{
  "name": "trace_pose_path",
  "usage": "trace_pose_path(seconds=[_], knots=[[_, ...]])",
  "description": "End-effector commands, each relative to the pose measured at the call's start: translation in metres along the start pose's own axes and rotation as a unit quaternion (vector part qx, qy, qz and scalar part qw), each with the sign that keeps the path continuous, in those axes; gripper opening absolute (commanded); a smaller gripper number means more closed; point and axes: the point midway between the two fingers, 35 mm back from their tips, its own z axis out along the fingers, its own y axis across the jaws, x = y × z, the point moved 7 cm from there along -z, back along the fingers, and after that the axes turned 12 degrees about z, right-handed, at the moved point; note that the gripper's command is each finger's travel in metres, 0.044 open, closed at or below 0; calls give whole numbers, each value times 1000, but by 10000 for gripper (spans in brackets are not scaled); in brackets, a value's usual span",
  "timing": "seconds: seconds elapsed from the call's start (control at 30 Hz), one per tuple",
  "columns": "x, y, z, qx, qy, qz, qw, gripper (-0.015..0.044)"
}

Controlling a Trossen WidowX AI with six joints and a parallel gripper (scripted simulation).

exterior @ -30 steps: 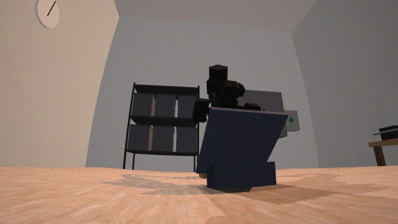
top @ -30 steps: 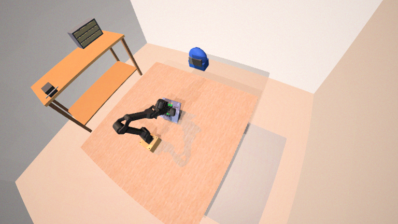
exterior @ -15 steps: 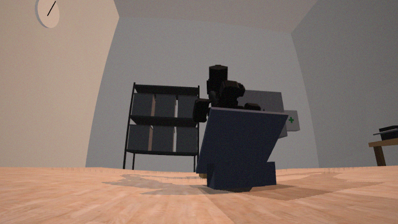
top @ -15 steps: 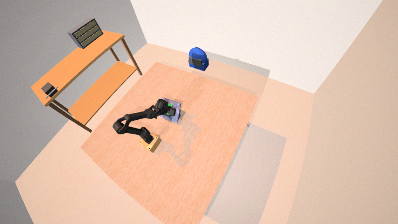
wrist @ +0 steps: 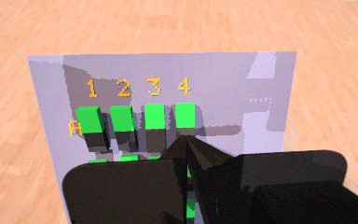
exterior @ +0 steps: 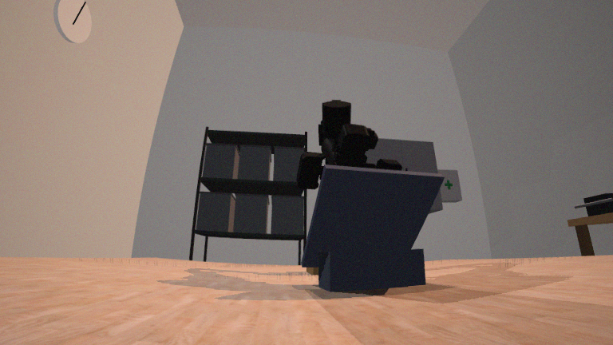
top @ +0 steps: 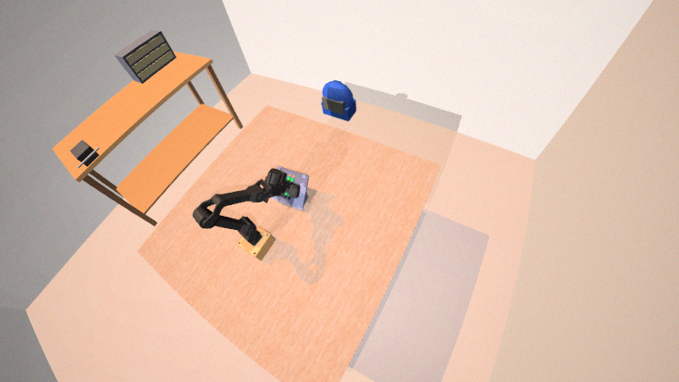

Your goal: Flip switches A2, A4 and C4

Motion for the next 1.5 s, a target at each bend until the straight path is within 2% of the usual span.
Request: trace_pose_path(seconds=[0.0,0.83,0.9,1.1,1.27,1.47], knots=[[0,0,1,3,0,2,1000,0],[0,0,4,3,-1,2,1000,0],[-1,0,-3,1,1,0,1000,0],[-4,1,-59,6,13,2,1000,0],[-2,0,-61,6,14,2,1000,0],[54,-12,-63,6,15,2,1000,0]])
